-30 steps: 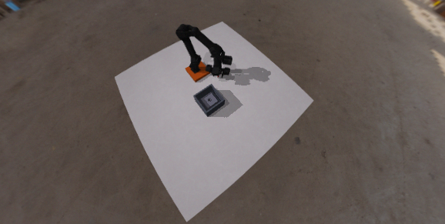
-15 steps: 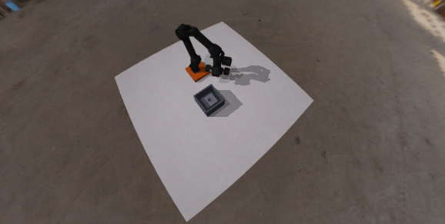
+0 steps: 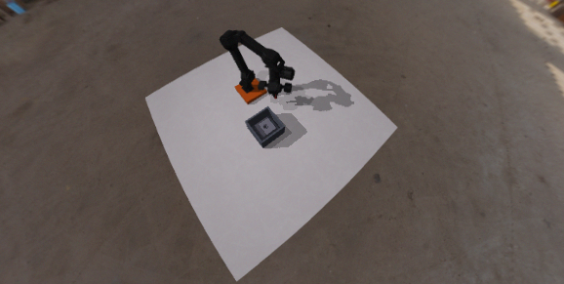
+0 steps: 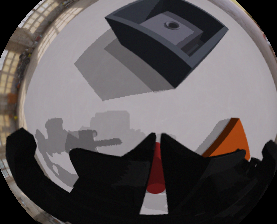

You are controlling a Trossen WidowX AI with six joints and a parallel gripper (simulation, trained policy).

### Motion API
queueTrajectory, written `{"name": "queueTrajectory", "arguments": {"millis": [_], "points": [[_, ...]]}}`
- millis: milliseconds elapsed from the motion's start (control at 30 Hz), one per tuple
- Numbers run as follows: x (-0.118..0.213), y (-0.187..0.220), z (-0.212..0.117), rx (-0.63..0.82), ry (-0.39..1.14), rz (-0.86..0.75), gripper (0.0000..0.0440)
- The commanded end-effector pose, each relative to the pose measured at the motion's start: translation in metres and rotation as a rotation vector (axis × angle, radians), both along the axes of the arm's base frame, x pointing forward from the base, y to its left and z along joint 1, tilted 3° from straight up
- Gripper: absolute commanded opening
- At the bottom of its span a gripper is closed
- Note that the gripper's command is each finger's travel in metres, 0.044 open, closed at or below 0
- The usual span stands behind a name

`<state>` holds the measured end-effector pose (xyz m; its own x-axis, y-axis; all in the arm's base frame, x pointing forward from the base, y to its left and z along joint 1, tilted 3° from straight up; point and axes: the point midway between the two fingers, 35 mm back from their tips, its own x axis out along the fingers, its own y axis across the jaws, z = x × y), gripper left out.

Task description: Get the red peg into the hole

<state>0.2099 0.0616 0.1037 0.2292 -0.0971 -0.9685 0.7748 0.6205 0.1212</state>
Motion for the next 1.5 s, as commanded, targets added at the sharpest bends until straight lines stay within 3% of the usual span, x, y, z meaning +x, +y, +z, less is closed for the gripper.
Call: {"name": "queueTrajectory", "arguments": {"millis": [0,700,1467], "points": [[0.007,-0.009,0.013,-0.021,-0.019,-0.003,0.0000],[0.054,-0.090,0.050,-0.101,-0.063,-0.145,0.0000],[0.092,-0.167,0.027,-0.098,-0.050,-0.290,0.0004]]}}
